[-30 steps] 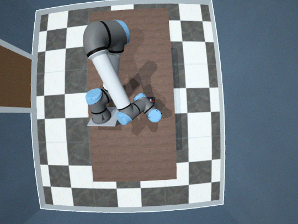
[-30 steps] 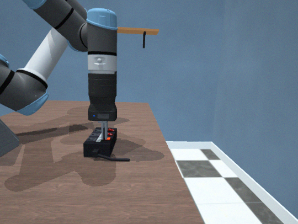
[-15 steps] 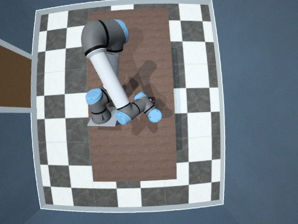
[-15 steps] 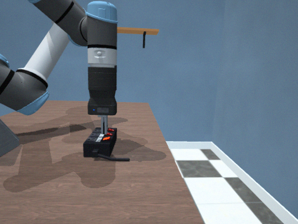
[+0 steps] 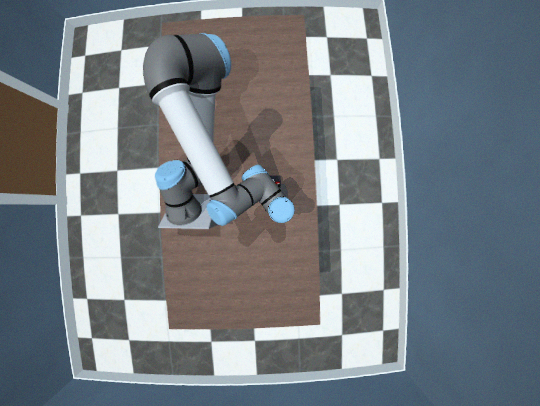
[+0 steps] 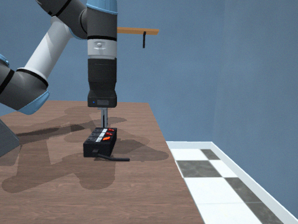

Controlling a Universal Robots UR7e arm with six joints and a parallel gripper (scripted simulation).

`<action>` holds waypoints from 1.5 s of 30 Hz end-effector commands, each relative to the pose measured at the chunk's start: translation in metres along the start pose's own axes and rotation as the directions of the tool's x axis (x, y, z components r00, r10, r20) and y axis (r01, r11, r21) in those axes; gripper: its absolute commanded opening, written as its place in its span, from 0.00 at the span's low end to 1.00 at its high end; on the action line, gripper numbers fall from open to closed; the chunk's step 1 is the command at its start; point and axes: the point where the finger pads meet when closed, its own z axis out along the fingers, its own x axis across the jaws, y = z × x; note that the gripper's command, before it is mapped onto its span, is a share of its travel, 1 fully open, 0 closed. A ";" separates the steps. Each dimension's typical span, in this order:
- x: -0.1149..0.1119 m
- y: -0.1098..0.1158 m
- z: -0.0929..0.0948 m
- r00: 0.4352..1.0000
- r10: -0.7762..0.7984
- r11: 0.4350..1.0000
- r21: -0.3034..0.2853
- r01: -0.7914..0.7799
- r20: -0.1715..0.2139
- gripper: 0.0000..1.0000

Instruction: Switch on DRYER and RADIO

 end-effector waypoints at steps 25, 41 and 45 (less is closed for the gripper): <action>0.000 -0.046 -0.015 1.000 0.000 1.000 0.000 0.000 -0.001 0.00; 0.000 -0.046 -0.015 1.000 0.000 1.000 0.000 0.000 -0.001 0.00; 0.000 -0.046 -0.015 1.000 0.000 1.000 0.000 0.000 -0.001 0.00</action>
